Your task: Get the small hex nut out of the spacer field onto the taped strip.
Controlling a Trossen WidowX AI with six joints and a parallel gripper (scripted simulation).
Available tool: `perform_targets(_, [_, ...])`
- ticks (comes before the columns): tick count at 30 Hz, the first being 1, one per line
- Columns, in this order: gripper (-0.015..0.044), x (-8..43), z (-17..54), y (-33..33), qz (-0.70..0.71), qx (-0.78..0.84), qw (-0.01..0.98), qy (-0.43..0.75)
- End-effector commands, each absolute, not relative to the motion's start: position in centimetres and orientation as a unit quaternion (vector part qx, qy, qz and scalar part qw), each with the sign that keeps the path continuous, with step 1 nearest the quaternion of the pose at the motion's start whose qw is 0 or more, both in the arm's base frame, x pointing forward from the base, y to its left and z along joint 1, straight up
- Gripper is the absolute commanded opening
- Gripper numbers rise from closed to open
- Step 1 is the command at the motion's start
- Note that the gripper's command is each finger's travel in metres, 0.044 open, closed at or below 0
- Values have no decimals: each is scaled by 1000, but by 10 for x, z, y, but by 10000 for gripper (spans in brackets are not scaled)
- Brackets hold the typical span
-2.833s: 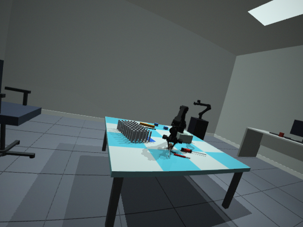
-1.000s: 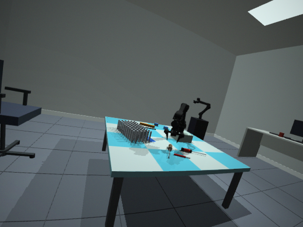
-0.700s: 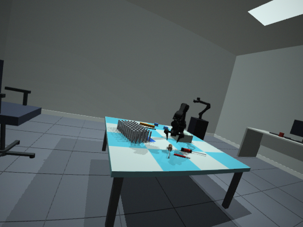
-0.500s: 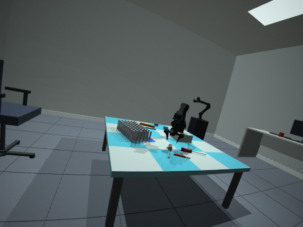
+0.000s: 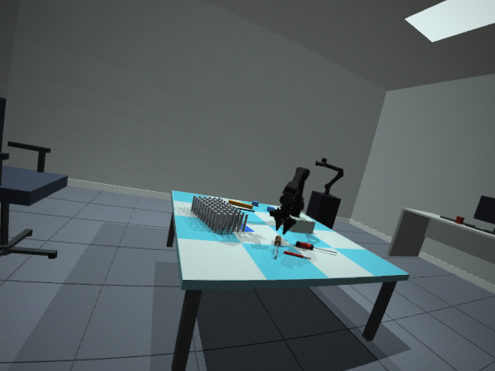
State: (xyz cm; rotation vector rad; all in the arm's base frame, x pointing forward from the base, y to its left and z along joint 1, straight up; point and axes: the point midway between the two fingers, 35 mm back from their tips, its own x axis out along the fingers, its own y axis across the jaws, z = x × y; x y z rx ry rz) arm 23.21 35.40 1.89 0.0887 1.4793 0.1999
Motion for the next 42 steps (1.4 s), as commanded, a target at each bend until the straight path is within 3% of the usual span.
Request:
perform_targets(1, [440, 230, 18, 352, -130, 365, 652, 652])
perform_targets(19, [440, 226, 22, 343, -404, 711, 294, 494])
perform_targets(35, [440, 226, 22, 343, -410, 717, 281, 488])
perform_targets(41, [282, 226, 22, 343, -410, 717, 281, 488])
perform_targets(42, [280, 226, 22, 343, -410, 717, 281, 488])
